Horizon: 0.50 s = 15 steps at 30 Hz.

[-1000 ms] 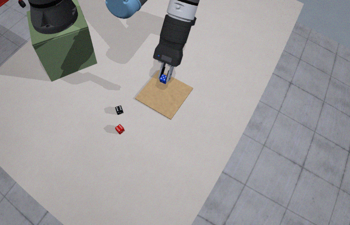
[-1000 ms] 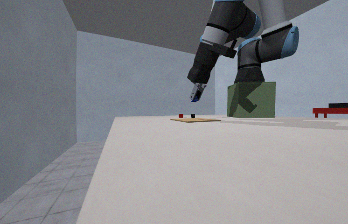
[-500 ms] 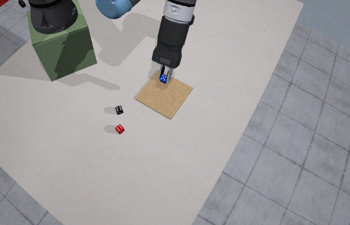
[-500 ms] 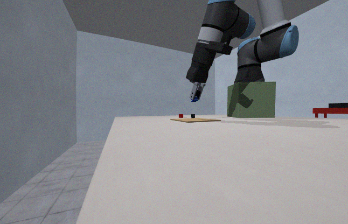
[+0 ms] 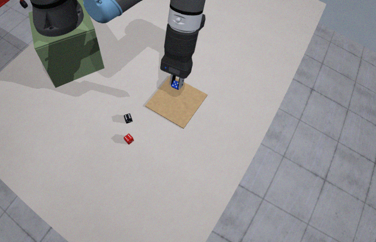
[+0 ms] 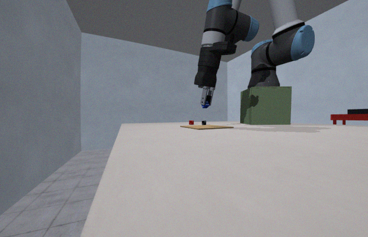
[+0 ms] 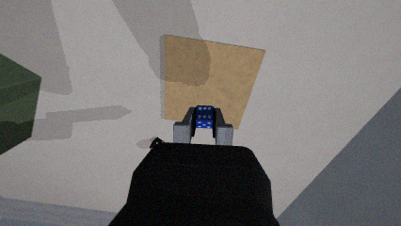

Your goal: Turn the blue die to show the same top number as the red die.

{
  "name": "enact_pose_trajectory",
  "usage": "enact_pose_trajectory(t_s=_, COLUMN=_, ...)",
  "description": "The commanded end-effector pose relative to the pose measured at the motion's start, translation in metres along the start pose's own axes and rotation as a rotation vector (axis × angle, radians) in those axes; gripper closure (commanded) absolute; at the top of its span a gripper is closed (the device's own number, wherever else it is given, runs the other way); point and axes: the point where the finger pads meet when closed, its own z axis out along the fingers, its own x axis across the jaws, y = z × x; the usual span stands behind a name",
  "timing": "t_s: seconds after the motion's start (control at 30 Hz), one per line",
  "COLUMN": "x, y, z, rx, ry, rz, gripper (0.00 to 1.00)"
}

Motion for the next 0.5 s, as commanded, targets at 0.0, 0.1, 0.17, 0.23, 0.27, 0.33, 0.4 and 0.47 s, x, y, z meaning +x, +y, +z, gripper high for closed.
enact_pose_trajectory(t_s=0.0, x=0.0008, y=0.001, z=-0.0009, rx=0.051, ry=0.005, rz=-0.001, gripper=0.6)
enact_pose_trajectory(t_s=0.1, x=0.0008, y=0.0011, z=-0.0011, rx=0.055, ry=0.006, rz=-0.001, gripper=0.6)
enact_pose_trajectory(t_s=0.17, x=0.0008, y=0.0011, z=-0.0011, rx=0.055, ry=0.006, rz=-0.001, gripper=0.6)
enact_pose_trajectory(t_s=0.23, x=0.0008, y=0.0011, z=-0.001, rx=0.056, ry=0.006, rz=-0.001, gripper=0.6)
enact_pose_trajectory(t_s=0.27, x=0.0008, y=0.0011, z=-0.0009, rx=0.059, ry=0.006, rz=-0.001, gripper=0.6)
enact_pose_trajectory(t_s=0.33, x=0.0005, y=0.0012, z=-0.0005, rx=0.07, ry=0.004, rz=-0.002, gripper=0.6)
enact_pose_trajectory(t_s=0.4, x=0.0001, y=0.0014, z=0.0001, rx=0.091, ry=0.0, rz=-0.003, gripper=0.6)
enact_pose_trajectory(t_s=0.47, x=-0.0003, y=0.0017, z=0.0009, rx=0.121, ry=-0.003, rz=-0.004, gripper=0.6)
